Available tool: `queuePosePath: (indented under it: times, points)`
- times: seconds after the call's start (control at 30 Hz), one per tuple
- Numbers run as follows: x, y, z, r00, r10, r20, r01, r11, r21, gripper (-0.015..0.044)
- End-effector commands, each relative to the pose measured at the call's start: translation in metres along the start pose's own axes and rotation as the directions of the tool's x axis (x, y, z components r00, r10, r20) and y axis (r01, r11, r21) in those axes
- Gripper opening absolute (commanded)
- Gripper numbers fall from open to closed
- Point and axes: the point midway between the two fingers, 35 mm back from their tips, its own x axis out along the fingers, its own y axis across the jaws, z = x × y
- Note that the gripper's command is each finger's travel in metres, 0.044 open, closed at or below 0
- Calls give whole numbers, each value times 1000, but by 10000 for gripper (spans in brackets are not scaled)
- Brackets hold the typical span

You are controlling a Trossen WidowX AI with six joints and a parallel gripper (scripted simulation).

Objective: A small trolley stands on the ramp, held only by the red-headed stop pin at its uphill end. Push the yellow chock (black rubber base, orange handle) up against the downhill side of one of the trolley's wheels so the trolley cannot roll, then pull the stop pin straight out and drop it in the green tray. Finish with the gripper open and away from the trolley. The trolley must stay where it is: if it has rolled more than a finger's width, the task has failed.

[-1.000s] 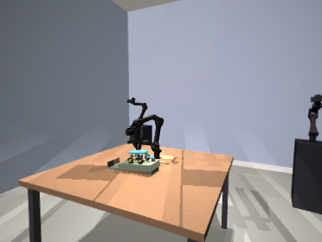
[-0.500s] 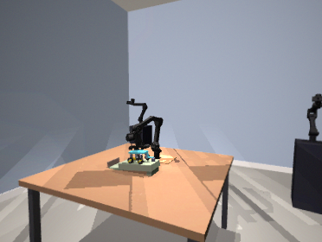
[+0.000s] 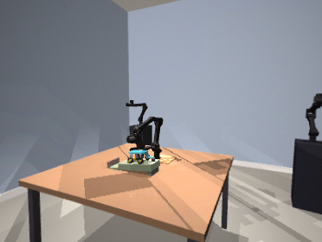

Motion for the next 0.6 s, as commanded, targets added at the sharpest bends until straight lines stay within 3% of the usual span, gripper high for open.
queuePosePath:
  times: [0.0,0.57]
  points:
    - [1,3,0,1000,-4,-1,4,1000,-2,190]
    - [4,14,1,1000,-3,-1,3,1000,-2,190]
